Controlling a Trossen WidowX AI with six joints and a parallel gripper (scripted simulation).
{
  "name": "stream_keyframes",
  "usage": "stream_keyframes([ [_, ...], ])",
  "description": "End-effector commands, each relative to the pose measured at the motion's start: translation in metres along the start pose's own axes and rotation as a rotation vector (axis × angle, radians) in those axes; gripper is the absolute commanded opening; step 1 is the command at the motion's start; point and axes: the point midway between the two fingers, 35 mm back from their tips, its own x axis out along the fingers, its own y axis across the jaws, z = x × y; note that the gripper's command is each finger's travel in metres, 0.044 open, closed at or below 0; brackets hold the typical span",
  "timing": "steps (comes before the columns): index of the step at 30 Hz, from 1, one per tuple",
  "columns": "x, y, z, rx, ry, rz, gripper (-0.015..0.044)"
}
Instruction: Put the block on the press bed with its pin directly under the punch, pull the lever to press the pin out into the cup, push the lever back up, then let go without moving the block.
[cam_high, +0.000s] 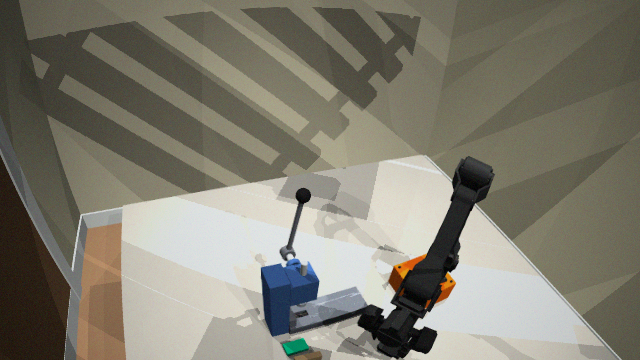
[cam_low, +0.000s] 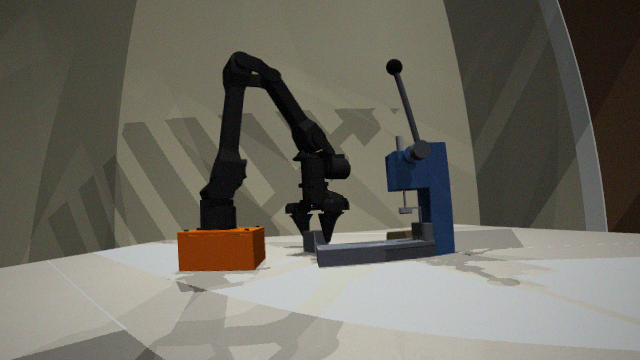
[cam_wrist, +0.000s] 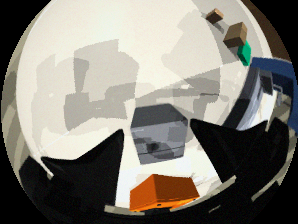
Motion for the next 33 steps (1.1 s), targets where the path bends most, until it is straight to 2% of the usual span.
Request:
stream_keyframes([
  [1,0.003,0.001,-0.002,-0.003,0.009,0.005,0.0309],
  [5,0.003,0.001,-0.002,-0.003,0.009,0.005,0.0204],
  [23,0.003,0.001,-0.002,-0.003,0.009,0.005,0.0084],
  [26,-0.006,0.001,-0.002,-0.003,0.009,0.005,0.0005],
  [29,-0.023,0.001,-0.002,-0.003,0.009,0.005,0.0000],
  [33,-0.027,0.001,-0.002,-0.003,0.009,0.005,0.0000],
])
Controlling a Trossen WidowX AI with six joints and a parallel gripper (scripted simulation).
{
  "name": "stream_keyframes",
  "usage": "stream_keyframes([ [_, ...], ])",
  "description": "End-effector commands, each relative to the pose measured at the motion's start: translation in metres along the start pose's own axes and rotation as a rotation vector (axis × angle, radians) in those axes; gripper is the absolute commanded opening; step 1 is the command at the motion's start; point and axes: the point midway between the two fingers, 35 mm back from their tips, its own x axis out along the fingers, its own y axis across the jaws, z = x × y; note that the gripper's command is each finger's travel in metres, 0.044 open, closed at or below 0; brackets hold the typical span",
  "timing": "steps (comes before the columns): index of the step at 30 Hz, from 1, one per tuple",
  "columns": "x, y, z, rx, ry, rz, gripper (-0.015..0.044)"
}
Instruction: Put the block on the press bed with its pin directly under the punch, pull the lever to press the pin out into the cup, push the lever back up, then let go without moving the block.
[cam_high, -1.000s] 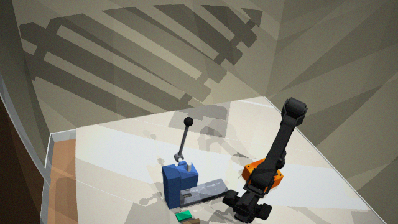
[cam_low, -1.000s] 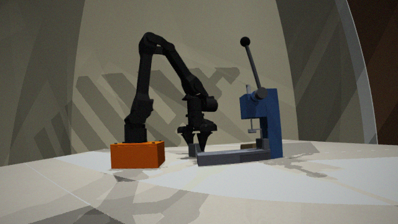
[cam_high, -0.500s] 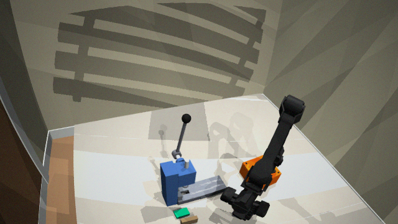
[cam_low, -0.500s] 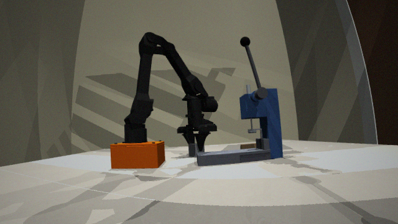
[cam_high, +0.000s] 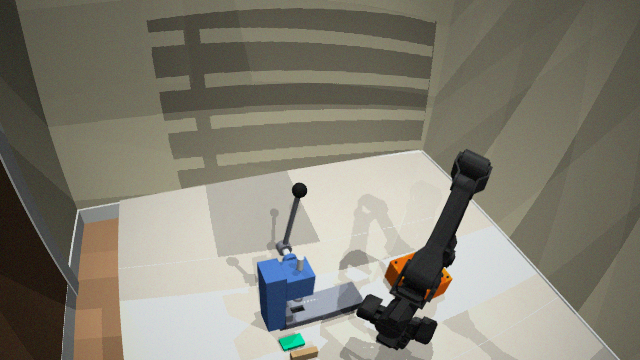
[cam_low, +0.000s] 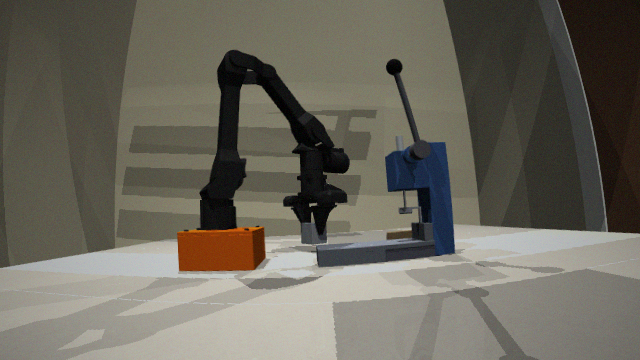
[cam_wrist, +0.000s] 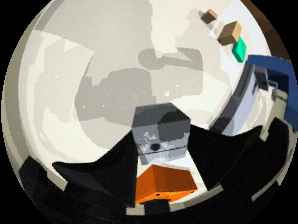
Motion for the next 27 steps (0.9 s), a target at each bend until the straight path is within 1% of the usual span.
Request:
stream_keyframes([
  [1,-0.0090,-0.0001,0.0035,-0.003,-0.017,0.000,0.0000],
  [6,-0.0061,-0.0005,0.0027,-0.085,-0.060,0.051,0.0000],
  [16,-0.0011,-0.0018,0.0013,-0.328,-0.225,0.154,0.0000],
  [27,-0.0015,-0.0036,-0.0001,-0.608,-0.457,0.180,0.0000],
])
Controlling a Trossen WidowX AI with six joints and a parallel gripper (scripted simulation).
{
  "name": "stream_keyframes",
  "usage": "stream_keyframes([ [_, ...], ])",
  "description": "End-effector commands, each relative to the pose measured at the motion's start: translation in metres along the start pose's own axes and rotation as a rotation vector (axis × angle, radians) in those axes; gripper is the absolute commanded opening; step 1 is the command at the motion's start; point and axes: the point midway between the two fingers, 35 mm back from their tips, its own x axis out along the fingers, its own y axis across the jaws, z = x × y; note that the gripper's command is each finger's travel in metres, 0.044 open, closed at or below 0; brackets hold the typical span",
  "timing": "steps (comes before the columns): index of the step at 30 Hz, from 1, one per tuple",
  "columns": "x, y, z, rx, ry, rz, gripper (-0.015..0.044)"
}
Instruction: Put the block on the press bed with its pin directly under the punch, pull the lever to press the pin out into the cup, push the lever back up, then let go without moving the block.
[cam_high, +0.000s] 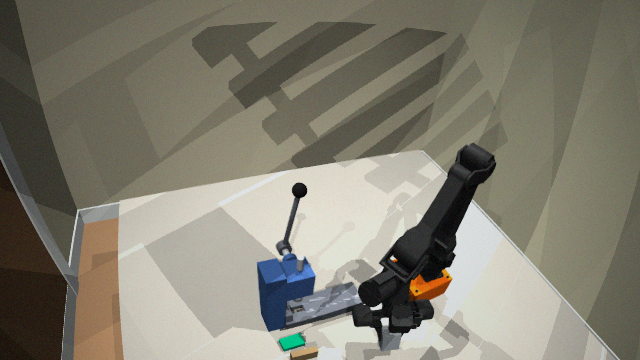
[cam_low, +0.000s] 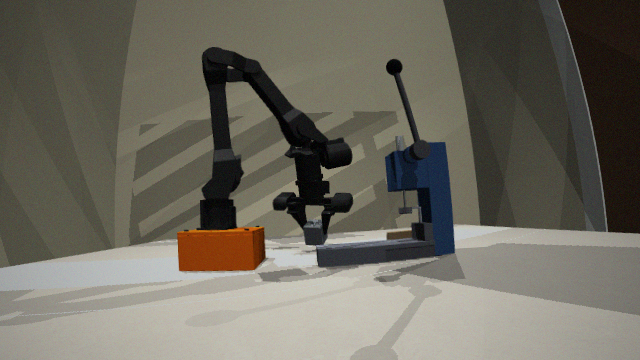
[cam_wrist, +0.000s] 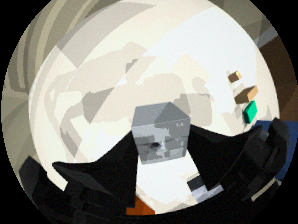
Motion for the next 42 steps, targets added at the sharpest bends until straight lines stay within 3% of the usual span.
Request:
stream_keyframes([
  [1,-0.003,0.001,0.001,-0.112,-0.084,-0.009,0.0000],
  [11,-0.003,0.000,0.001,-0.154,-0.116,-0.014,0.0000],
  [24,0.007,-0.001,-0.006,-0.155,-0.353,0.006,0.0000],
  [42,0.019,-0.002,-0.011,-0.154,-0.557,0.023,0.0000],
])
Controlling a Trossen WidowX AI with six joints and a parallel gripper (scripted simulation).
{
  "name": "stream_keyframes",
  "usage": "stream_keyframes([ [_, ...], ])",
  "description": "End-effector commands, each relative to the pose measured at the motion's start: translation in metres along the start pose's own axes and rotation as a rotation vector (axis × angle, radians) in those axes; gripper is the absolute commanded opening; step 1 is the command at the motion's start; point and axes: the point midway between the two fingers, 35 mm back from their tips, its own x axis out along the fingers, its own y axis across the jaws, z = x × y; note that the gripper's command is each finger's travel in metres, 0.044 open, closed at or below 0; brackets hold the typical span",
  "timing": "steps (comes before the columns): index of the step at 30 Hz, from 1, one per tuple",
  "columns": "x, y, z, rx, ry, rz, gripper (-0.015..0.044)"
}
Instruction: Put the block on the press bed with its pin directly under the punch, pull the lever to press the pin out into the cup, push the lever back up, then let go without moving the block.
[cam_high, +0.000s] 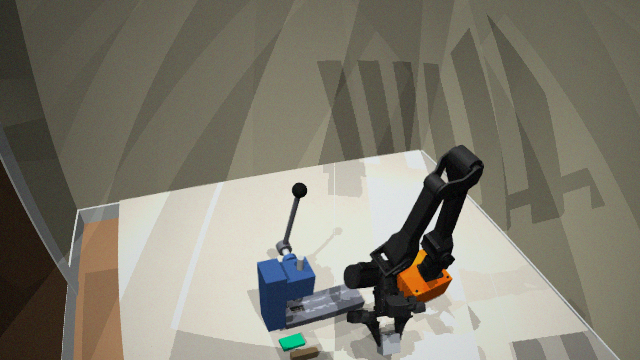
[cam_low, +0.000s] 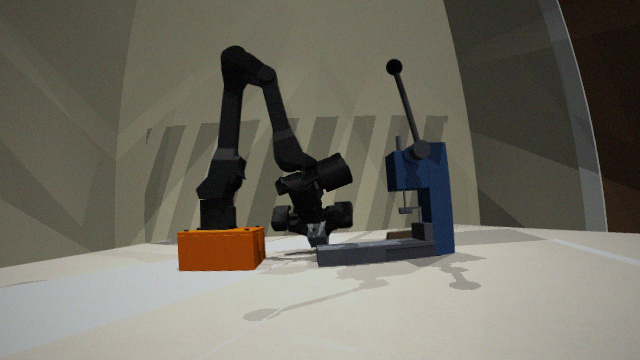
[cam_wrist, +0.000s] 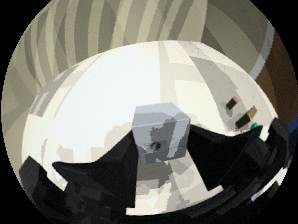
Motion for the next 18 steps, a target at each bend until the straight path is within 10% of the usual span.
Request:
stream_keyframes([
  [1,0.0024,0.0032,-0.0033,0.006,-0.051,0.009,0.0000],
  [18,0.0041,0.0040,-0.0063,0.006,-0.109,0.008,0.0000],
])
